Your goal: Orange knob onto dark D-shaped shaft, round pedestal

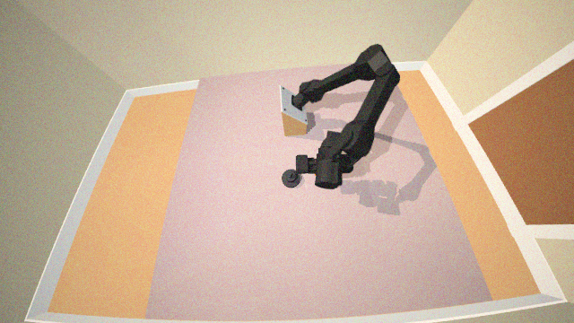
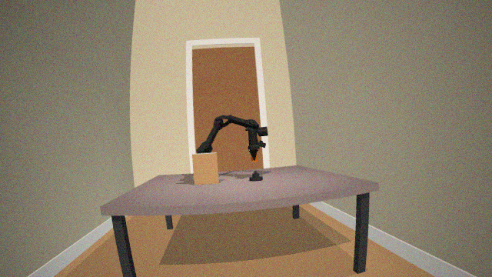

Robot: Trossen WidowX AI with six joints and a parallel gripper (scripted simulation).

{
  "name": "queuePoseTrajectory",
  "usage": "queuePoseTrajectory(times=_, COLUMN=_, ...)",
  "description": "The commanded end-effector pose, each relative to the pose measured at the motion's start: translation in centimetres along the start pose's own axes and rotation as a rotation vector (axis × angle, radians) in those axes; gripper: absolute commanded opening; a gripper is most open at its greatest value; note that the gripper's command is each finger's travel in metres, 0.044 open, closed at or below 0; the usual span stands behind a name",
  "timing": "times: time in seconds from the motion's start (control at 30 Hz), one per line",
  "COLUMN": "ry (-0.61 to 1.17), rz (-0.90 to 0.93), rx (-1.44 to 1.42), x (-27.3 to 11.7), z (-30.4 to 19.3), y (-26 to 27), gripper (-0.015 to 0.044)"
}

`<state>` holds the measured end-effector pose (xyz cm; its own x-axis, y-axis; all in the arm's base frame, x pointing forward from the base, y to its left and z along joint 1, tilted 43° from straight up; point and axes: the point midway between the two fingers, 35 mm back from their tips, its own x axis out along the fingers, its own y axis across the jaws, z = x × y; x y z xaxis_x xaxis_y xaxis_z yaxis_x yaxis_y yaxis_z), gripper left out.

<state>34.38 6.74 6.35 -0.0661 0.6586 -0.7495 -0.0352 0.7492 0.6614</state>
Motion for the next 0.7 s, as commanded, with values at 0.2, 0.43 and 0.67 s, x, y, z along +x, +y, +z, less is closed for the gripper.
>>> queuePoseTrajectory(times=0.2, ry=-0.003, rz=-0.003, rx=-0.001, x=0.6, z=0.2, y=-3.2, gripper=0.0000)
queuePoseTrajectory(times=0.43, ry=-0.002, rz=-0.001, rx=-0.003, x=1.1, z=0.2, y=-5.4, gripper=0.0000)
queuePoseTrajectory(times=0.67, ry=-0.002, rz=0.002, rx=-0.004, x=1.7, z=0.0, y=-7.6, gripper=0.0000)
